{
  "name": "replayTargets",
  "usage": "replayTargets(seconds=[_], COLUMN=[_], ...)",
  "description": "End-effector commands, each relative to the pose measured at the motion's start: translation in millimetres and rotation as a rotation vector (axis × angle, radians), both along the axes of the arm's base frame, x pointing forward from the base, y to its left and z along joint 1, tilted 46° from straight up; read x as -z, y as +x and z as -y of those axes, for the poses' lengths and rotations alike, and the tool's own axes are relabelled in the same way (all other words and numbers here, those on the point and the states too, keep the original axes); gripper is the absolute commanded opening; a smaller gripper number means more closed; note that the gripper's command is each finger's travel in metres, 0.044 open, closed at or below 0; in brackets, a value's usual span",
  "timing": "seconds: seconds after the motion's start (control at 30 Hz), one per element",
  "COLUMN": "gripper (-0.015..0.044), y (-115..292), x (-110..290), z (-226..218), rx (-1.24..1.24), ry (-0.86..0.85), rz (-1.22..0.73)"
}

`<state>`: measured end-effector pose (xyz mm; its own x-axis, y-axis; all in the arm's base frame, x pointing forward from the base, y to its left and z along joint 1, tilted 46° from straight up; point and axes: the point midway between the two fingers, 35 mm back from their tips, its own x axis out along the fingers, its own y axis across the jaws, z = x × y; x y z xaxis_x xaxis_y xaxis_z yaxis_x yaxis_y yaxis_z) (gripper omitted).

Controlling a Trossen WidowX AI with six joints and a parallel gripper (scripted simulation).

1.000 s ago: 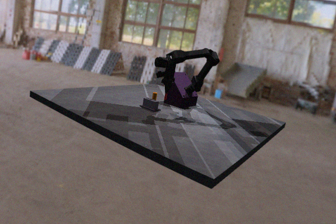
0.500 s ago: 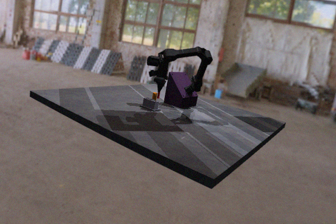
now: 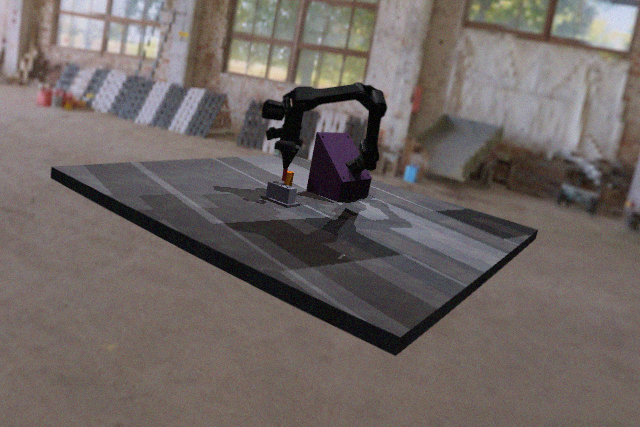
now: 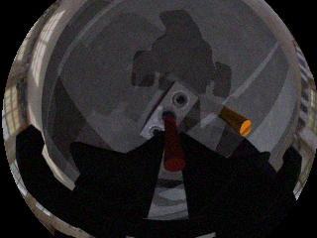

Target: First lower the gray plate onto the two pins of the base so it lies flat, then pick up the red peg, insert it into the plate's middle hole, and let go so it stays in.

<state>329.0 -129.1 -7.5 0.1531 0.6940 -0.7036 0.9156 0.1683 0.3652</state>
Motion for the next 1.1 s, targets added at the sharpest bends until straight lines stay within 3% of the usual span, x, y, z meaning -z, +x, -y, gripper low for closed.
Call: replayTargets(seconds=[0.0,1.07], gripper=[0.0000,0.0000], y=[1.1,2.5], x=[0.8,8.4], z=[1.3,-6.4], rx=[-0.008,-0.006], ry=[-0.006,-0.004], rz=[0.003,0.004])
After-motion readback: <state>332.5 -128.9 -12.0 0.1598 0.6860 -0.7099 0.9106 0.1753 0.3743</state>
